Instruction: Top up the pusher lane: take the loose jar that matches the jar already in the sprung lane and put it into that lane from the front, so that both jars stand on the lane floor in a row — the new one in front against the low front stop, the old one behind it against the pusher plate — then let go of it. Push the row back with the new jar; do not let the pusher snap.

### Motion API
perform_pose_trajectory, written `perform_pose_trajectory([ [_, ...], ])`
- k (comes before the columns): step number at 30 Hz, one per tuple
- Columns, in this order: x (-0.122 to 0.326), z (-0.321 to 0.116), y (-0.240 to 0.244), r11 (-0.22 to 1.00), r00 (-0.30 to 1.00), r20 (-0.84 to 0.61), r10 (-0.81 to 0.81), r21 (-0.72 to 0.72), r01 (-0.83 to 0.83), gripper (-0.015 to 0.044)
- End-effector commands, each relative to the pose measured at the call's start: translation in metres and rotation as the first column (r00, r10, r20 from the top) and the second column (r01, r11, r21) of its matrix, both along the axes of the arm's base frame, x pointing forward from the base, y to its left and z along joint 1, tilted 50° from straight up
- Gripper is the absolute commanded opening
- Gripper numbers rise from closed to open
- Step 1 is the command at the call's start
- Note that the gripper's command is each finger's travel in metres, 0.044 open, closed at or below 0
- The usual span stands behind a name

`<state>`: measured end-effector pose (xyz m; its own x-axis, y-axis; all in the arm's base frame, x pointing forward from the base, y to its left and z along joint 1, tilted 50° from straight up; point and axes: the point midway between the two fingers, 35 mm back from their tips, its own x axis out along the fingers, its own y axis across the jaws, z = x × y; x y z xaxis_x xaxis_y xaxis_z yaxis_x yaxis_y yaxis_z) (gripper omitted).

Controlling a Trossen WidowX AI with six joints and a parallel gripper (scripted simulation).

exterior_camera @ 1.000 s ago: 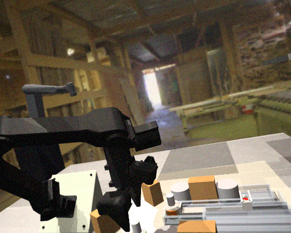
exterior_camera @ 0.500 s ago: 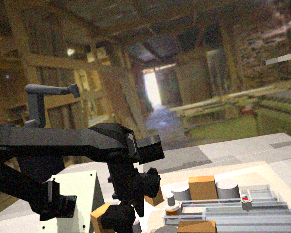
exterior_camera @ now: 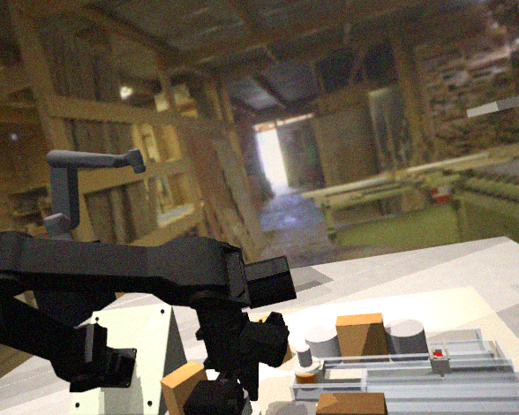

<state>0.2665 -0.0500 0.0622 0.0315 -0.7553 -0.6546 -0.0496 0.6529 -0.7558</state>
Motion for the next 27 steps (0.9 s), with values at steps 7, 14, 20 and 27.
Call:
perform_pose_trajectory([
  [7, 0.001, 0.0, -0.001, 1.0, 1.0, 0.001, 0.006, -0.006, -0.006, 0.0197],
  [14, 0.001, 0.0, 0.0, 1.0, 1.0, 0.0, 0.006, -0.005, -0.006, 0.0111],
  [20, 0.0, 0.012, 0.013, 1.0, 0.999, -0.045, 0.019, 0.02, -0.018, 0.0],
  [27, 0.003, 0.029, 0.038, 1.0, 0.999, -0.039, 0.017, 0.021, -0.016, 0.0],
])
